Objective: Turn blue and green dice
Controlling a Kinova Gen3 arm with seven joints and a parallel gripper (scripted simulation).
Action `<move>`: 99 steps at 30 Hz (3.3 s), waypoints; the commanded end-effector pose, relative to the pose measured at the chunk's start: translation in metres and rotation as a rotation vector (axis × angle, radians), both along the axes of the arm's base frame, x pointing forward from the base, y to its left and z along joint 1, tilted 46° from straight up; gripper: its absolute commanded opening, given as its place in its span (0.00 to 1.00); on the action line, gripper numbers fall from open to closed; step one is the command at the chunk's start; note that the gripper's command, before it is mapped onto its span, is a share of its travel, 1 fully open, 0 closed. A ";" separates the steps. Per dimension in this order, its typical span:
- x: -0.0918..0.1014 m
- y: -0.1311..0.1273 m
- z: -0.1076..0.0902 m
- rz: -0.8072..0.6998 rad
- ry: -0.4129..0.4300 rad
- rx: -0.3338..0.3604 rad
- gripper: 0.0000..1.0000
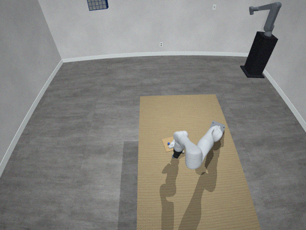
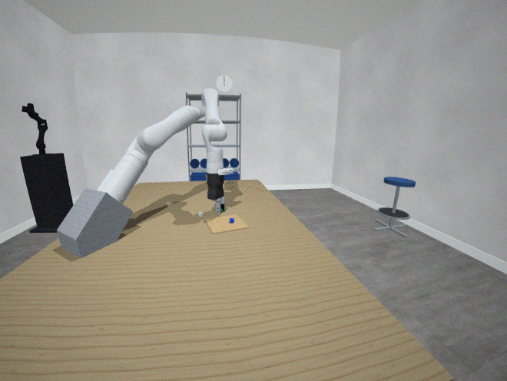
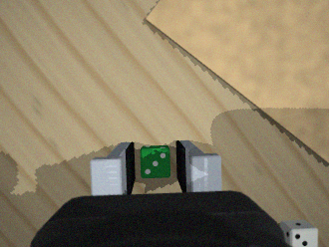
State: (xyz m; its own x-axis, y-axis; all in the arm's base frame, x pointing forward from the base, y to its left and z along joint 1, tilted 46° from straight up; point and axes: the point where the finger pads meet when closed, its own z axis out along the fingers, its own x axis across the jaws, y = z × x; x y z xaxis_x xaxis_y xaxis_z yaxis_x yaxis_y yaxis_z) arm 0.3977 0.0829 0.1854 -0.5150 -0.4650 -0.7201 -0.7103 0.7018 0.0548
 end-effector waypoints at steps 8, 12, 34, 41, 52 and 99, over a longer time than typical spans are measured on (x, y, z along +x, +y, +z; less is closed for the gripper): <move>0.000 0.000 0.000 -0.001 -0.001 0.000 0.34; 0.000 0.000 0.000 -0.001 -0.001 0.000 0.34; 0.000 0.000 0.000 -0.001 -0.001 0.000 0.34; -0.001 -0.001 0.002 -0.001 -0.001 0.000 0.34; -0.007 -0.009 0.011 -0.001 -0.001 0.000 0.34; -0.047 -0.053 0.068 -0.001 -0.001 0.000 0.34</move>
